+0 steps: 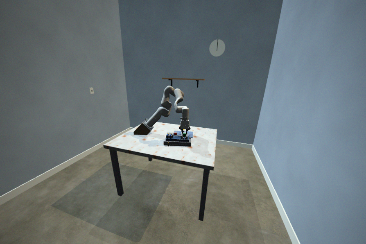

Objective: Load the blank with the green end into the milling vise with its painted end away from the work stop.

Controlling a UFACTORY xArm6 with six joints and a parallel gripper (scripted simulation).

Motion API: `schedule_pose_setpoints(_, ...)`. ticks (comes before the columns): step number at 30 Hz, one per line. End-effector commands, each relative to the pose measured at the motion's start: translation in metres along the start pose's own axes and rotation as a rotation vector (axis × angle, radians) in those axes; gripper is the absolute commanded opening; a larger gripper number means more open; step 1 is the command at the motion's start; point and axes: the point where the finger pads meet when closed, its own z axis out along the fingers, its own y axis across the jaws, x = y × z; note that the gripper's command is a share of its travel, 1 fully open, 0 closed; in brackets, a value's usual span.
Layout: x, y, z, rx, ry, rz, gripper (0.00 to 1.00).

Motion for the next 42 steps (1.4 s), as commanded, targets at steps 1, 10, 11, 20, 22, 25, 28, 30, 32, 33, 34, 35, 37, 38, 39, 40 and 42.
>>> schedule_pose_setpoints(1,-0.0004,0.0012,-0.0005,-0.002,-0.002,-0.001,0.00)
schedule_pose_setpoints(10,-0.0004,0.0012,-0.0002,-0.002,-0.002,-0.001,0.00)
schedule_pose_setpoints(11,-0.0004,0.0012,-0.0001,-0.002,-0.002,-0.001,0.00)
schedule_pose_setpoints(20,-0.0004,0.0011,0.0007,-0.002,-0.002,-0.001,0.00)
schedule_pose_setpoints(22,-0.0004,0.0011,0.0007,-0.002,-0.002,-0.001,0.00)
schedule_pose_setpoints(25,-0.0004,0.0011,0.0007,-0.002,-0.002,-0.001,0.00)
schedule_pose_setpoints(28,-0.0005,0.0014,0.0004,-0.003,-0.003,-0.002,1.00)
schedule_pose_setpoints(30,-0.0005,0.0014,0.0004,-0.003,-0.003,-0.002,1.00)
schedule_pose_setpoints(32,-0.0005,0.0014,0.0004,-0.003,-0.003,-0.002,1.00)
schedule_pose_setpoints(33,-0.0005,0.0014,0.0004,-0.003,-0.003,-0.002,1.00)
schedule_pose_setpoints(34,-0.0005,0.0014,0.0004,-0.003,-0.003,-0.002,1.00)
schedule_pose_setpoints(35,-0.0005,0.0014,0.0004,-0.003,-0.003,-0.002,1.00)
schedule_pose_setpoints(37,-0.0005,0.0014,0.0004,-0.003,-0.003,-0.002,1.00)
schedule_pose_setpoints(38,-0.0005,0.0014,0.0004,-0.003,-0.003,-0.002,1.00)
schedule_pose_setpoints(39,-0.0005,0.0014,0.0004,-0.003,-0.003,-0.002,1.00)
schedule_pose_setpoints(40,-0.0005,0.0014,0.0004,-0.003,-0.003,-0.002,1.00)
schedule_pose_setpoints(42,-0.0005,0.0014,0.0004,-0.003,-0.003,-0.002,1.00)
